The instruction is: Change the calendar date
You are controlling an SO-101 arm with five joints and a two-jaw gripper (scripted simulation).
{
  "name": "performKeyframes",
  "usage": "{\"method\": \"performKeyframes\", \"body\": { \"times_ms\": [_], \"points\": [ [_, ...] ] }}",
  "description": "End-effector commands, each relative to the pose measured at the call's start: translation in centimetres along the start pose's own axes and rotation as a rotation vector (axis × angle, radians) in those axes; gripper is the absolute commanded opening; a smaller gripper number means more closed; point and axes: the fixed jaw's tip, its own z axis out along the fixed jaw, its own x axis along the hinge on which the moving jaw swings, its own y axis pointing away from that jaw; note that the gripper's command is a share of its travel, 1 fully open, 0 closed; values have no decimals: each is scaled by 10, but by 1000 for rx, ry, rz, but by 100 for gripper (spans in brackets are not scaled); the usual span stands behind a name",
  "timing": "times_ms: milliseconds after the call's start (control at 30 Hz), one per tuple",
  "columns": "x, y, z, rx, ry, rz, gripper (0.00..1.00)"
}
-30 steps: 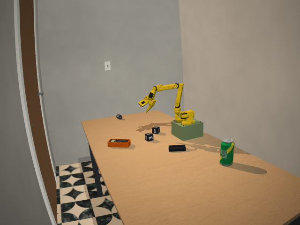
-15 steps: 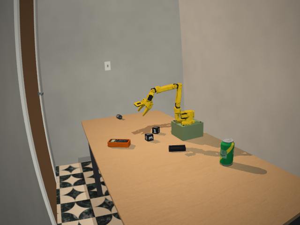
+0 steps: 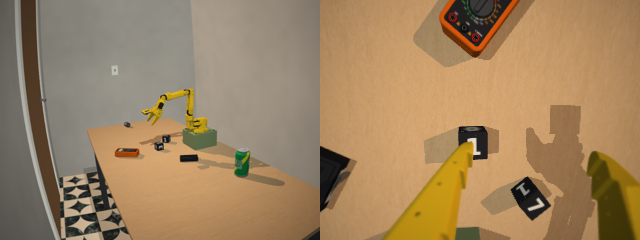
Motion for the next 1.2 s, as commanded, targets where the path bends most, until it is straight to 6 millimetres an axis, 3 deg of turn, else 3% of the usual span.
{"method": "performKeyframes", "body": {
  "times_ms": [0, 400, 667, 733, 1000, 1167],
  "points": [
    [-4, 3, 2, -6, -8, 11, 35],
    [2, 5, 9, -20, 33, 12, 35],
    [36, 17, 41, -82, 230, 11, 35],
    [36, 17, 41, -82, 230, 11, 35],
    [75, 30, 64, -145, 427, 10, 35],
    [84, 32, 68, -158, 467, 10, 35]
  ]
}}
